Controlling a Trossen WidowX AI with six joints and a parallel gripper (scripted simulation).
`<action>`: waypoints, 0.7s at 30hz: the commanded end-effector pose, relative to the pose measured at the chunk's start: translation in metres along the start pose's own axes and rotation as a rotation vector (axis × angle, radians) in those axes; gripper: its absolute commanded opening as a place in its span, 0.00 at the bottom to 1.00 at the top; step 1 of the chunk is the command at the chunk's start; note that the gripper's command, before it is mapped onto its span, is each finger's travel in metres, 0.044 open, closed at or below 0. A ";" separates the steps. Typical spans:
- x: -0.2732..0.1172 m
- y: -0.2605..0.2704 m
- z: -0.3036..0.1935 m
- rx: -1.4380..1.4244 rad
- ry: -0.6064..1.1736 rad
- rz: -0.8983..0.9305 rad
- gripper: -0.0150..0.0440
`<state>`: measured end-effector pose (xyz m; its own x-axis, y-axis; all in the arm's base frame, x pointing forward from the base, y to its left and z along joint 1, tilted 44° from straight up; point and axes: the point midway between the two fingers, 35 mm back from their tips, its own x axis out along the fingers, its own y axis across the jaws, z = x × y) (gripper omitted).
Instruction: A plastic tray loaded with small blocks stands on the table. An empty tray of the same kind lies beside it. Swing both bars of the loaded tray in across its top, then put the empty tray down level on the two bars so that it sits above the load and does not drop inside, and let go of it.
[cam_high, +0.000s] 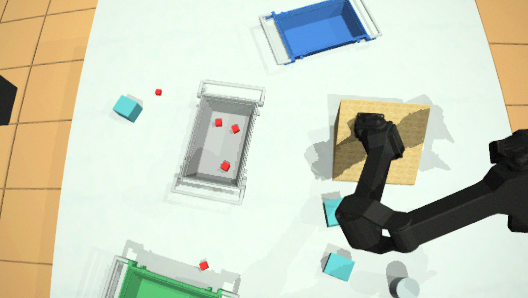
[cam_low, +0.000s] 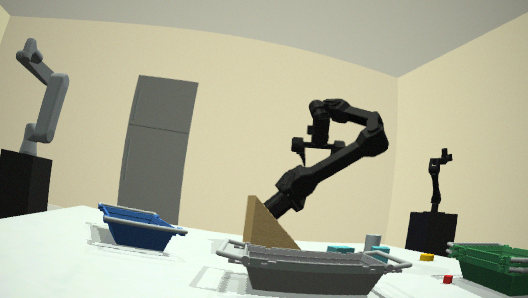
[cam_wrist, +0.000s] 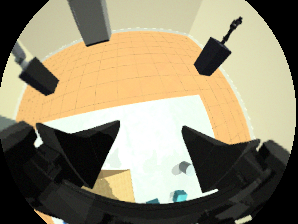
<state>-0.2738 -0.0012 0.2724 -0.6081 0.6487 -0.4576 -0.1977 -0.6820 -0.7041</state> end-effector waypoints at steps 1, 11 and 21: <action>0.000 0.000 0.000 0.000 0.000 0.000 0.89; -0.020 0.020 0.010 -0.036 -0.076 0.089 0.44; -0.093 0.110 0.020 -0.552 -0.295 0.393 0.40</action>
<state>-0.2648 -0.1068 0.2585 -0.7517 0.3269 -0.5728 0.2770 -0.6317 -0.7240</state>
